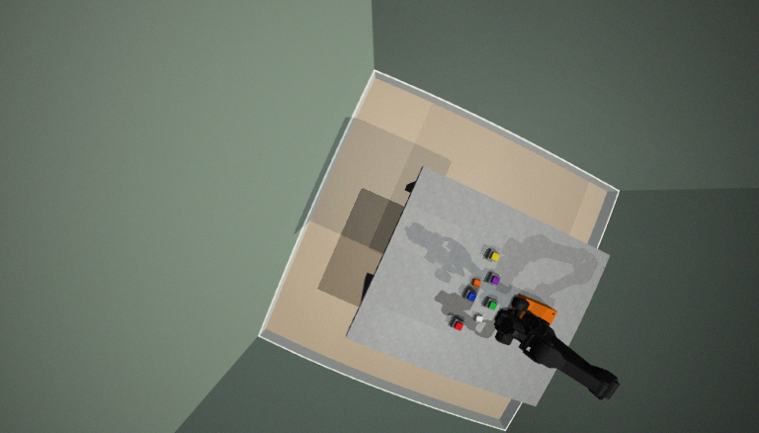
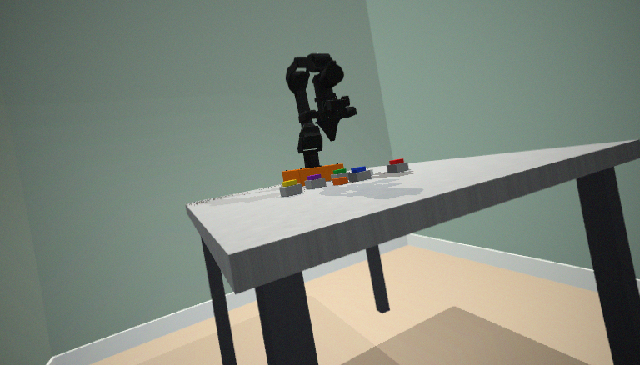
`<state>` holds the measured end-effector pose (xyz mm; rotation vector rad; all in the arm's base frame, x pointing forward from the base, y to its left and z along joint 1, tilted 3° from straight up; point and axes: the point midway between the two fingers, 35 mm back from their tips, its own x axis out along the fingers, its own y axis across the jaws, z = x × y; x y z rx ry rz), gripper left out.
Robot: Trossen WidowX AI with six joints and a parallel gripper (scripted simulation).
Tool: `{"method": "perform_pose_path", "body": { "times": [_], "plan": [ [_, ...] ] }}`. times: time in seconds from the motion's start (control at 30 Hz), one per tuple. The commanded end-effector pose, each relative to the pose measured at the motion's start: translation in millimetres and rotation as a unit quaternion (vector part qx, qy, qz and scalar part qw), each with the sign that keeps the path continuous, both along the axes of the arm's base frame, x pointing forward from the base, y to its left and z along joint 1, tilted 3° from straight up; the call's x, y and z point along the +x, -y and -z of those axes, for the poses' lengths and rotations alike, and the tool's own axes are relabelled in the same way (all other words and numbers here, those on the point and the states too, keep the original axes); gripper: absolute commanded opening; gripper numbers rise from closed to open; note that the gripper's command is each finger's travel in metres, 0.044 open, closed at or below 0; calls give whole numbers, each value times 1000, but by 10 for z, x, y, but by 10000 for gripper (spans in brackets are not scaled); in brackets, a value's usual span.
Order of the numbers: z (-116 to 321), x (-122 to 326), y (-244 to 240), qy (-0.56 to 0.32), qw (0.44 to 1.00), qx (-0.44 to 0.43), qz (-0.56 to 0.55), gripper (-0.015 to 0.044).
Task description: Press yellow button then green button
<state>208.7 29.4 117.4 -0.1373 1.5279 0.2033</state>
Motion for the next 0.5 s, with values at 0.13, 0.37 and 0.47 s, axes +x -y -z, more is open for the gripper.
{"method": "perform_pose_path", "body": {
  "times": [0.13, 0.37, 0.47],
  "plan": [
    [106, -297, -158, -4, 1000, 2, 6, 20],
    [704, -286, -186, -4, 1000, 2, 6, 20],
    [706, -286, -186, -4, 1000, 2, 6, 20]
  ]
}}
